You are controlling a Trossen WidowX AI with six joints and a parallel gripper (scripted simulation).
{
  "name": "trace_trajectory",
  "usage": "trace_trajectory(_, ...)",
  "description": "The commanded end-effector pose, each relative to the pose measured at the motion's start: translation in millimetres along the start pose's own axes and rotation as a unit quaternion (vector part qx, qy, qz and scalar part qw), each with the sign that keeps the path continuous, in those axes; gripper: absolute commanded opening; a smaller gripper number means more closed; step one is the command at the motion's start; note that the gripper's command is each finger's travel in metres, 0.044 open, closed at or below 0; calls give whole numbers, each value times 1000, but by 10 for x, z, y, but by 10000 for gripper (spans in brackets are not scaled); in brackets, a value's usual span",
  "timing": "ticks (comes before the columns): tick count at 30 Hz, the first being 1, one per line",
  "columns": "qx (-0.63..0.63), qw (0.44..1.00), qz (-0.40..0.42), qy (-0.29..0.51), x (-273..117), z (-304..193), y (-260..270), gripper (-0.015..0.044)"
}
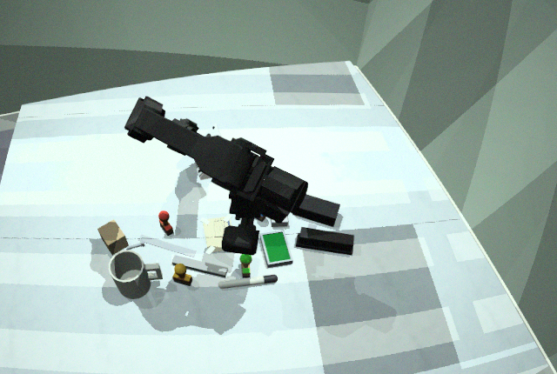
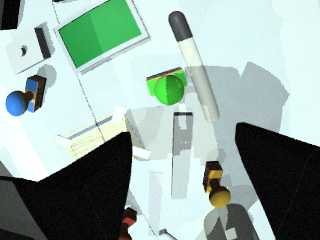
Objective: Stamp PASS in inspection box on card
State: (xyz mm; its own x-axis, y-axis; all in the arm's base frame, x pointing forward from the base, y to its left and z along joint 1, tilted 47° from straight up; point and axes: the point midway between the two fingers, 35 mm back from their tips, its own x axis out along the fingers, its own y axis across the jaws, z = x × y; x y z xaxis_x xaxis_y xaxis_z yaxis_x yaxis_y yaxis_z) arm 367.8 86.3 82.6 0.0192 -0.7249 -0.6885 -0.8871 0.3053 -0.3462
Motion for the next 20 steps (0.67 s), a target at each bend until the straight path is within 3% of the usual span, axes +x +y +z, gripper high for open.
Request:
trace_trajectory(1, 4, 1000, 4, 1, -1, -3, -2, 257)
trace_trajectory(20, 2, 1000, 1, 1, 0, -5, -11, 257)
